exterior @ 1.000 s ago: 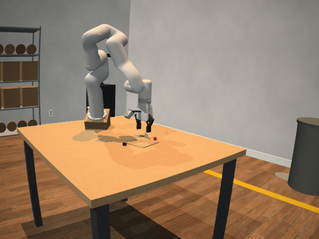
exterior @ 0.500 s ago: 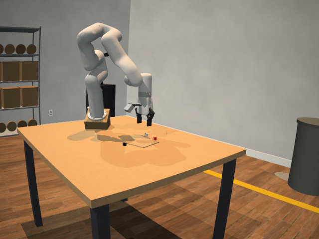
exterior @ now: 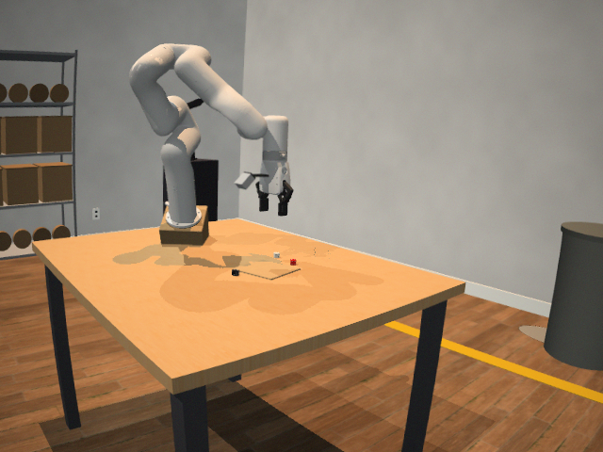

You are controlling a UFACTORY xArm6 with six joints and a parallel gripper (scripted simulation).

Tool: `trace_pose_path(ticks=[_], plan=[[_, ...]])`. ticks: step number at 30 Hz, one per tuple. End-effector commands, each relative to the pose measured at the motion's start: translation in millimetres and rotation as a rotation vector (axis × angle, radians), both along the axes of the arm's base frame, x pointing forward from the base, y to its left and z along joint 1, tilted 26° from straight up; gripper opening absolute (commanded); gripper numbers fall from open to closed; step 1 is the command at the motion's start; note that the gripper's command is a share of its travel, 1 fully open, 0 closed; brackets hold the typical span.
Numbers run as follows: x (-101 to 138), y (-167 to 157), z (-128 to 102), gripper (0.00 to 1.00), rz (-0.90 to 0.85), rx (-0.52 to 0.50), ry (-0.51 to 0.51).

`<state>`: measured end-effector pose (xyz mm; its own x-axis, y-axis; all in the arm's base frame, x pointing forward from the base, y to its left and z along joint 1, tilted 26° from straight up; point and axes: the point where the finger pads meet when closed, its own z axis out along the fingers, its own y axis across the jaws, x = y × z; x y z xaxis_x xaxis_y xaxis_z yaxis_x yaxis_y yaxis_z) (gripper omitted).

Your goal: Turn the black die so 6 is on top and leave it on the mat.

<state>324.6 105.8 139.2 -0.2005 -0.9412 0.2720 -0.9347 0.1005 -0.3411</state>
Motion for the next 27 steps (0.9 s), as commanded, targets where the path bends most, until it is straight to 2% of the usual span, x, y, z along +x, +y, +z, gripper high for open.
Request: trace_pose_path(ticks=[1,6,9,17,20,21,27], plan=[[-2,1,8,1.00,-0.003,-0.004,0.000],[-1,-1,9,1.00,-0.024,0.004,-0.006],[9,-19,16,1.00,-0.169,0.056,-0.048],[21,-44,25,1.00,-0.358,0.122,-0.107],[21,-46,26,1.00,-0.372,0.127,-0.111],[26,-58,30,1.00,-0.456,0.155,-0.139],[32,-78,38,1.00,-0.594,0.200,-0.185]])
